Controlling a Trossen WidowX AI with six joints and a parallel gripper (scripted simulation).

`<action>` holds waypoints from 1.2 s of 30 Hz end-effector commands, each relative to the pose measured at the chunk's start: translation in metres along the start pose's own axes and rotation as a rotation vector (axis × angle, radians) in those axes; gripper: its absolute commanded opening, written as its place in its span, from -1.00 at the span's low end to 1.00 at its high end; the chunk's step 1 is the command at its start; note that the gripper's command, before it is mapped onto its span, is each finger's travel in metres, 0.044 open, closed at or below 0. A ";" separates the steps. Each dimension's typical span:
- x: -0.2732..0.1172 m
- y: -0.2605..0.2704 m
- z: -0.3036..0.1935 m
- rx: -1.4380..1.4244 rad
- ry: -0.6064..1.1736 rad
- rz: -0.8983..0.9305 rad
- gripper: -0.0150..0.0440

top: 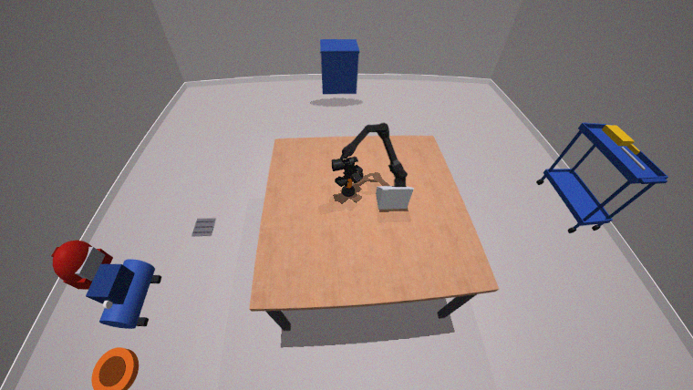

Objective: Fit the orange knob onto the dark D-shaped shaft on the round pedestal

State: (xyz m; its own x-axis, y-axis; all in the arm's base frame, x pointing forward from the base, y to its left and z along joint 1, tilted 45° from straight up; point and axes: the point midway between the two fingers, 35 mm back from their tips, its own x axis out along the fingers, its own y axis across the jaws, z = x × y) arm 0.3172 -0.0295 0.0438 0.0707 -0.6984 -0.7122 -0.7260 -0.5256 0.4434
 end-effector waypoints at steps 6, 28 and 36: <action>-0.003 0.002 0.001 -0.004 -0.001 -0.001 -0.49; -0.002 -0.001 -0.001 -0.213 0.000 -0.001 -0.49; -0.003 0.001 0.000 -0.213 -0.001 -0.001 -0.49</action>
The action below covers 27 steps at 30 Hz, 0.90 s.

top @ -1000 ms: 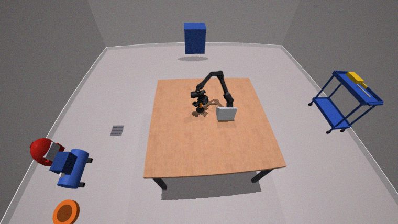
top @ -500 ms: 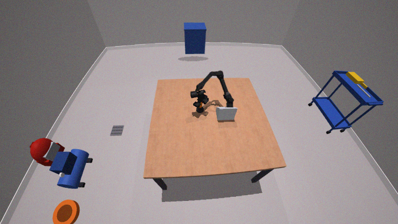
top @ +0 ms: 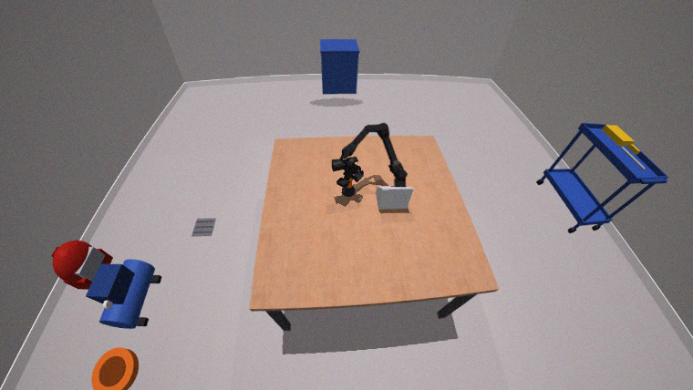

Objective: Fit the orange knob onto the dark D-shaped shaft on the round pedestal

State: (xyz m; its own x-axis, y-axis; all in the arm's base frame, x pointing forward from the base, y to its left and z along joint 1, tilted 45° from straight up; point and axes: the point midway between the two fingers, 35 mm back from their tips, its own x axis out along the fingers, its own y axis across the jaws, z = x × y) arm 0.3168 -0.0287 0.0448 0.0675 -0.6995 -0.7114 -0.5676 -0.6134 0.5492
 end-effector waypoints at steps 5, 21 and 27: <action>-0.002 0.001 -0.001 -0.003 0.001 -0.004 -0.49; 0.001 -0.001 0.000 -0.003 0.002 -0.004 -0.49; -0.003 -0.001 0.001 -0.012 0.001 -0.004 -0.49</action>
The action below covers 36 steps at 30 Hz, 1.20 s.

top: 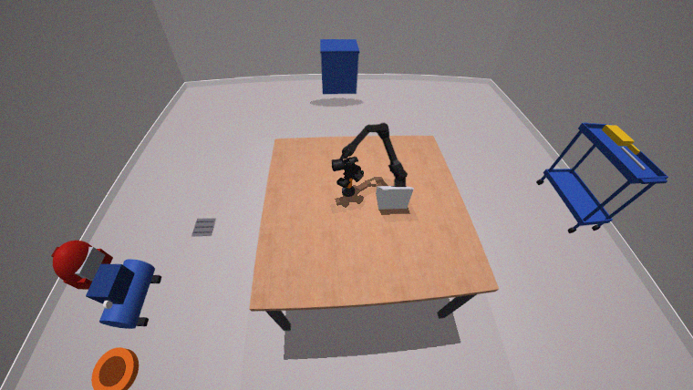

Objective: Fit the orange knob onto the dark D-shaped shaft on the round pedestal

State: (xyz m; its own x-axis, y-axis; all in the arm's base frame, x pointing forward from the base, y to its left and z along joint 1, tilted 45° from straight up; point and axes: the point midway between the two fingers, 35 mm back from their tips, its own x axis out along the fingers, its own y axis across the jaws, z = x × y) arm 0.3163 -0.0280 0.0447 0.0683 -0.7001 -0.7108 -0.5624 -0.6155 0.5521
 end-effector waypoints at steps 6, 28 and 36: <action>-0.002 0.000 -0.001 -0.178 0.001 -0.004 -0.49; 0.001 0.000 0.000 -0.206 0.001 -0.004 -0.49; 0.002 0.000 -0.001 -0.206 0.001 -0.004 -0.49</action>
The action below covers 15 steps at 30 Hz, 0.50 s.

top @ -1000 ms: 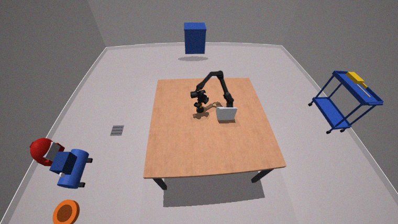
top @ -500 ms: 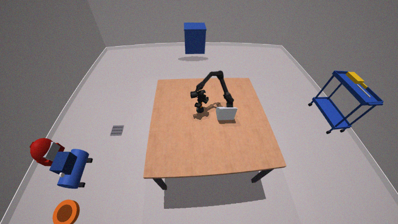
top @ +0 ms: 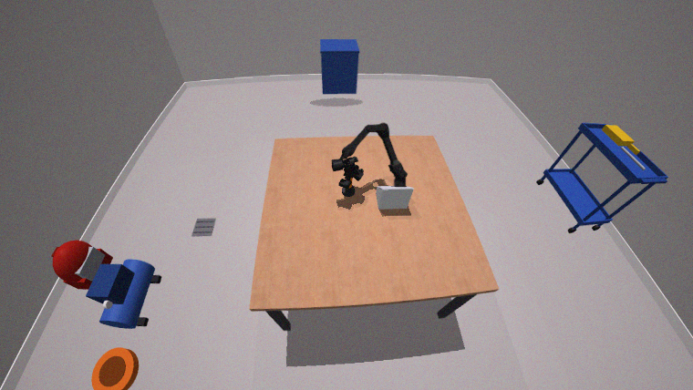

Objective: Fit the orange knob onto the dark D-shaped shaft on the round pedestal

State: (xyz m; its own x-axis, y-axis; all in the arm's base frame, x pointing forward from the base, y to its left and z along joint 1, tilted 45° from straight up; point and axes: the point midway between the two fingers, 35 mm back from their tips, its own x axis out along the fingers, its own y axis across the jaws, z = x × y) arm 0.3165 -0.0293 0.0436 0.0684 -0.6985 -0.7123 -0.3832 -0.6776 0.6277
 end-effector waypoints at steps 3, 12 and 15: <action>-0.001 0.000 -0.001 -0.002 0.002 -0.002 -0.49; -0.005 0.000 -0.003 -0.087 0.002 -0.002 -0.49; -0.004 -0.001 -0.003 -0.200 0.002 -0.002 -0.49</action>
State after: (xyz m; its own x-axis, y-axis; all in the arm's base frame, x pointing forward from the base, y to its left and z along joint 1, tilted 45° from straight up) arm 0.3179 -0.0277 0.0466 0.0687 -0.6988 -0.7120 -0.2896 -0.6969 0.6561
